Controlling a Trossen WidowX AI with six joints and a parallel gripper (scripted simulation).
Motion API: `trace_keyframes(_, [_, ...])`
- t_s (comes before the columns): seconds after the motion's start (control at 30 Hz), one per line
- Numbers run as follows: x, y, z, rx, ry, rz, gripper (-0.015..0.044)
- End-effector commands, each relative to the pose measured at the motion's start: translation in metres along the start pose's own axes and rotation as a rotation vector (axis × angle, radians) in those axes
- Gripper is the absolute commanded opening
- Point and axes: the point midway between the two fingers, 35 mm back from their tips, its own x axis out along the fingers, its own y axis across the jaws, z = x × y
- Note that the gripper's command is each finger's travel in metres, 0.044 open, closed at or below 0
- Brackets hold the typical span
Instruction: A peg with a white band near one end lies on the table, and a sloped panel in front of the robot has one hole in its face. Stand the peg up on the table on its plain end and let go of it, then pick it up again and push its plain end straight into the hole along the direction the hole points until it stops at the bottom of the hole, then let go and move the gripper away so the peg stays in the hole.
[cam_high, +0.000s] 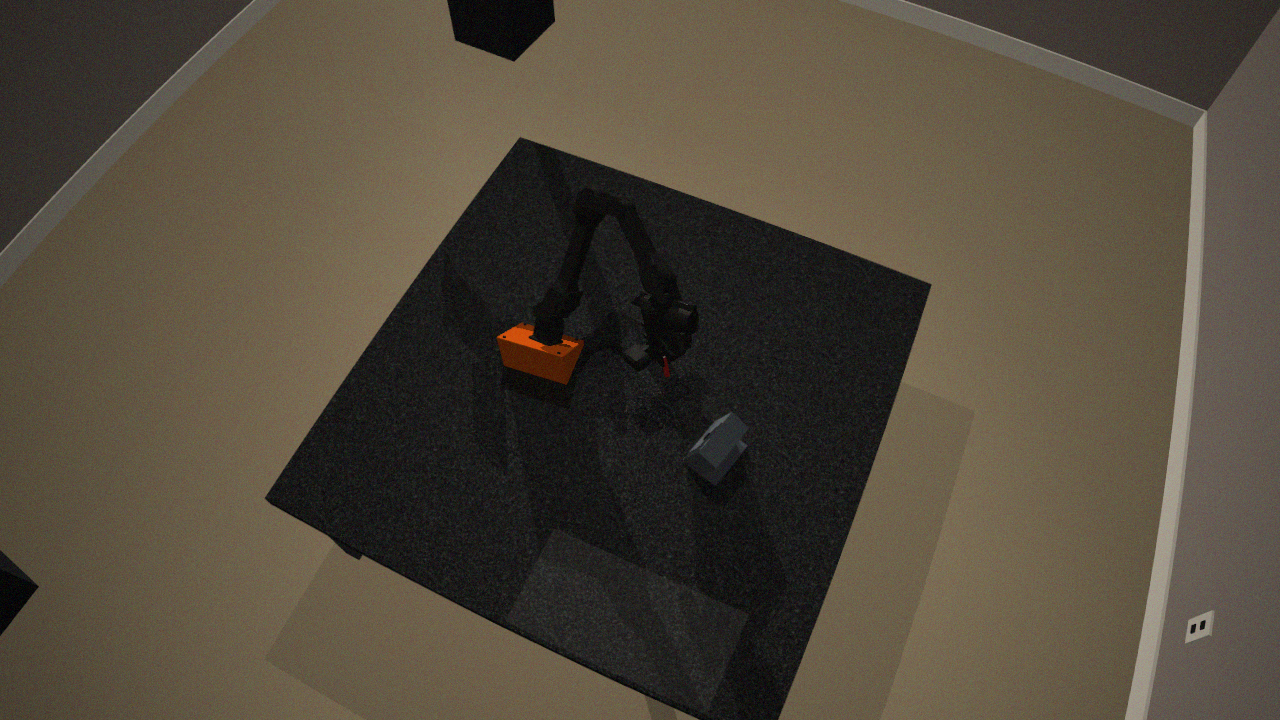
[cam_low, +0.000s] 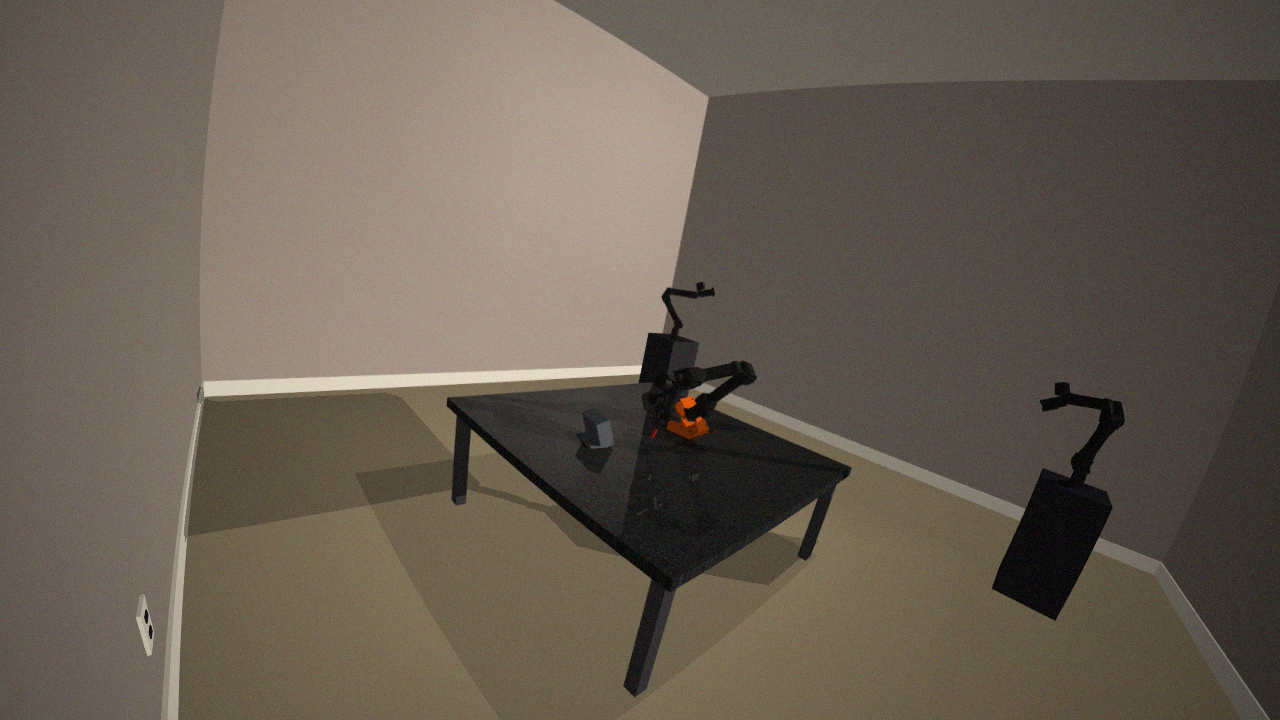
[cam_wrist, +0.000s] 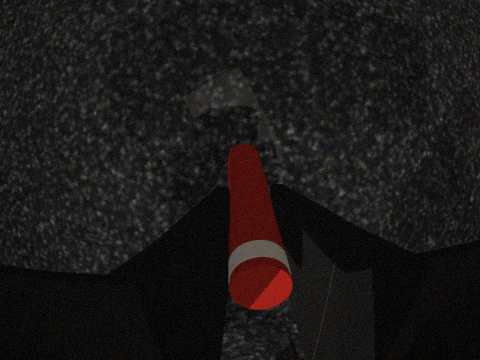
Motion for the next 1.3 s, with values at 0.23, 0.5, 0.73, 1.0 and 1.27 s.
trace_keyframes(0.23, [0.010,-0.010,0.008,0.026,-0.043,-0.004,0.0000])
trace_keyframes(0.5, [0.016,-0.016,0.015,0.038,-0.080,-0.001,0.0000])
trace_keyframes(0.73, [0.020,-0.020,0.021,0.048,-0.112,0.003,0.0000])
trace_keyframes(1.0, [0.025,-0.025,0.027,0.061,-0.148,0.008,0.0000])
trace_keyframes(1.27, [0.030,-0.030,0.032,0.073,-0.185,0.014,0.0000])
